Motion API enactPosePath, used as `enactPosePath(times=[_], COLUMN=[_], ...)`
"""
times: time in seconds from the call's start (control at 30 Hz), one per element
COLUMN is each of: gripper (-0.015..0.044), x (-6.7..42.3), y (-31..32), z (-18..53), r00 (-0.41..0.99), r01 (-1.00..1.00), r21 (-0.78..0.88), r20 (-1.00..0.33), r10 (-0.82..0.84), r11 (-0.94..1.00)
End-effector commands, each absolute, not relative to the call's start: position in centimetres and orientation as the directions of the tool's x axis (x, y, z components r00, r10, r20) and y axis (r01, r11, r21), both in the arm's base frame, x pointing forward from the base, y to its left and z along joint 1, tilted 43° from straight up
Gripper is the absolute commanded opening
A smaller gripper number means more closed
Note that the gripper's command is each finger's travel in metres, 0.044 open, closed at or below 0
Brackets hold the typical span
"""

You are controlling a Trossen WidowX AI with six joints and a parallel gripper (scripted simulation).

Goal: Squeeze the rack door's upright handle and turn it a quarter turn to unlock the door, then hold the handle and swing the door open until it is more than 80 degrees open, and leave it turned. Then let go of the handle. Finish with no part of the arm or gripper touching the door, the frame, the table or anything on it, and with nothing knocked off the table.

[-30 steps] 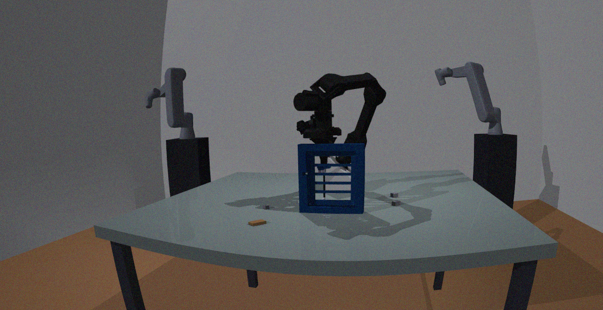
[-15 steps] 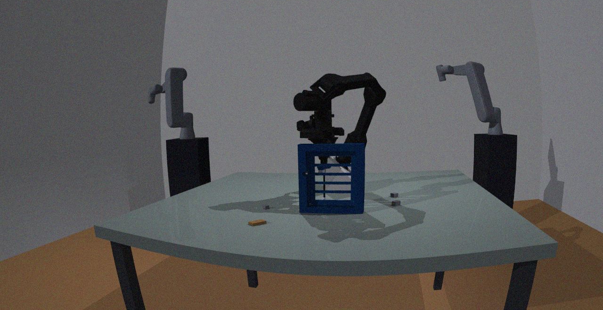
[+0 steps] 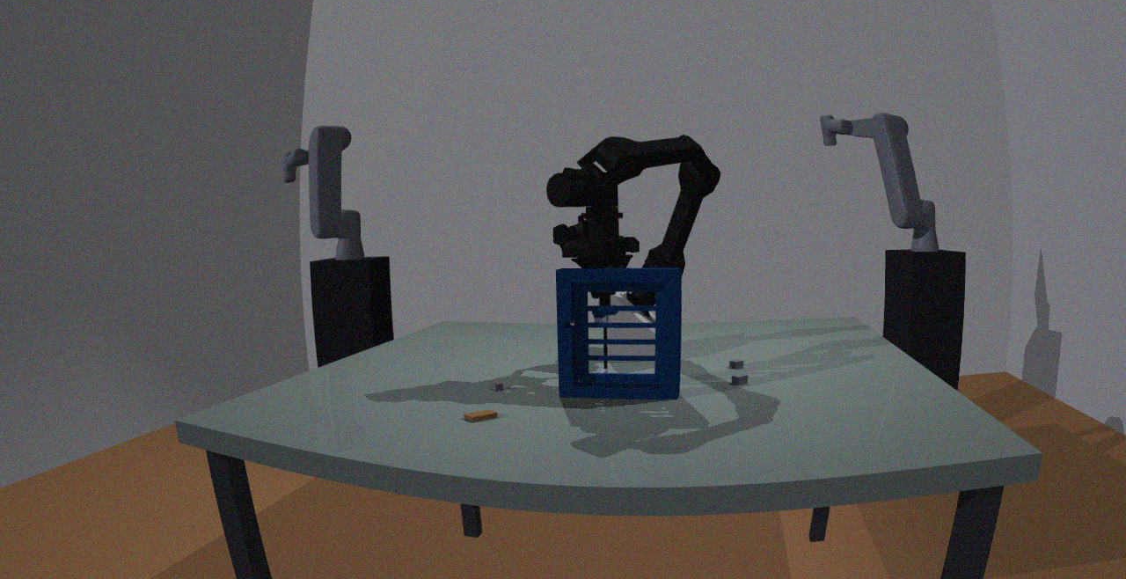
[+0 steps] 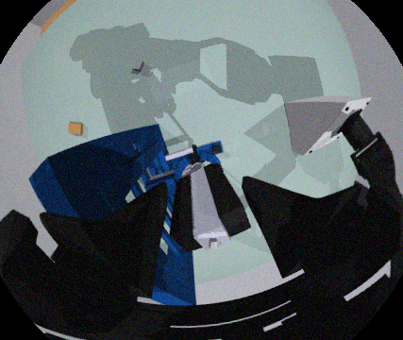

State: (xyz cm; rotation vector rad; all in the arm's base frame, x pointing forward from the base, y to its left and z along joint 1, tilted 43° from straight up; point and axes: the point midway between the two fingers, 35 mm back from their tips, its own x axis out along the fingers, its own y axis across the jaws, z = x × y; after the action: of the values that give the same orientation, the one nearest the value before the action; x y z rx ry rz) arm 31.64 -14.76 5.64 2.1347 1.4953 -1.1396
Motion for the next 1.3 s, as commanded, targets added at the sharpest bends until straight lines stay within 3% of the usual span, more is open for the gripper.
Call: enactPosePath(times=[0.0,0.27,0.57,0.93,1.27], gripper=[0.0299,0.0299,0.0299,0.0299,0.0299], x=[31.98,31.97,31.98,31.98,31.98], y=[-14.52,-14.53,-14.53,-14.54,-14.53], z=[5.66,5.66,5.66,5.66,5.66], r00=[0.150,0.150,0.150,0.151,0.151], r01=[0.948,0.983,0.841,0.449,-0.024], r21=[-0.081,0.183,0.445,0.642,0.660], r20=[-0.740,-0.740,-0.740,-0.740,-0.740], r10=[0.656,0.655,0.655,0.655,0.656], r11=[-0.308,-0.018,0.309,0.622,0.751])
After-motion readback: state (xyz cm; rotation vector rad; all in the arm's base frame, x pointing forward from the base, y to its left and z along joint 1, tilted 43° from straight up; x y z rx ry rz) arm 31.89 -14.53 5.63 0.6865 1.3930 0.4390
